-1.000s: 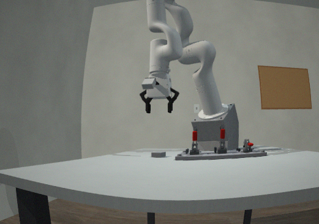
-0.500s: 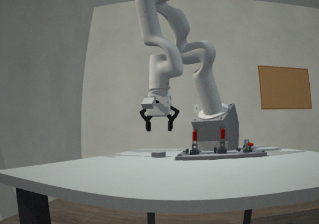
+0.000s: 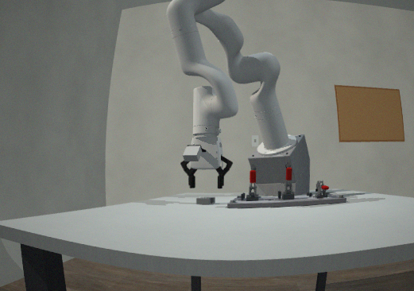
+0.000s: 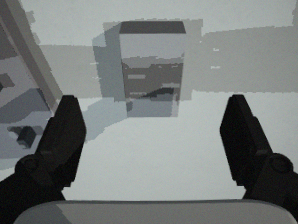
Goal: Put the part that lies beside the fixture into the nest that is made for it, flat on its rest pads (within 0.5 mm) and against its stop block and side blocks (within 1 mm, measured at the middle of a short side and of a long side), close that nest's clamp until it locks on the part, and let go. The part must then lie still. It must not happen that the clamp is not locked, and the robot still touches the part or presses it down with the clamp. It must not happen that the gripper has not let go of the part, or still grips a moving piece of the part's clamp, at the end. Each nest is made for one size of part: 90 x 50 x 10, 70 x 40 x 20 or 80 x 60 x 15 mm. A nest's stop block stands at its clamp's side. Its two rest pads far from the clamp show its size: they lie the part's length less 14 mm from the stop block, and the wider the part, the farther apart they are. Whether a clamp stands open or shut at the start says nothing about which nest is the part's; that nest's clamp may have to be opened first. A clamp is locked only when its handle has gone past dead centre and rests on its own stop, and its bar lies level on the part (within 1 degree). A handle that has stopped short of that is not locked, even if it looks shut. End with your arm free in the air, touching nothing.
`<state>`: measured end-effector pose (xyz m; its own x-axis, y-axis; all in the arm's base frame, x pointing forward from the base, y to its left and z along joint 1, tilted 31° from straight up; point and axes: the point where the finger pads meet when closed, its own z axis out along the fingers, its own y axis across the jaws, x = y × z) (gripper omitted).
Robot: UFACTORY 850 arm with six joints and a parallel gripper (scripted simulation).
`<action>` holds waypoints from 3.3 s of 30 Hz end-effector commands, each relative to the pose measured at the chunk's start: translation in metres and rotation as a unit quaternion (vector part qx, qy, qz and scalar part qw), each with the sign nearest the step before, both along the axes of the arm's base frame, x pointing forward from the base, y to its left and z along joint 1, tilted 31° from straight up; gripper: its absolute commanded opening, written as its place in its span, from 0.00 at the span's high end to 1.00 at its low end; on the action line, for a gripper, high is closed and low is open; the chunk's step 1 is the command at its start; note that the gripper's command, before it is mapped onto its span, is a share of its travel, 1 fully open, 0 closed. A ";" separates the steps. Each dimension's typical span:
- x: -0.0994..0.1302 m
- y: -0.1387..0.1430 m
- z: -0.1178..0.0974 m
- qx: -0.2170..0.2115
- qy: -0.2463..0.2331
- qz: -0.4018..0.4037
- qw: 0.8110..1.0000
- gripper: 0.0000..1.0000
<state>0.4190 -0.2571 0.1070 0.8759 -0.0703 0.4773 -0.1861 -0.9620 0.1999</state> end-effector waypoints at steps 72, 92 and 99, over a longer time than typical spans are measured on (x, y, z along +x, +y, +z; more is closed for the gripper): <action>0.018 -0.010 -0.033 0.000 0.000 0.000 1.000 1.00; 0.018 -0.010 -0.033 0.000 0.000 0.000 1.000 1.00; 0.018 -0.010 -0.033 0.000 0.000 0.000 1.000 1.00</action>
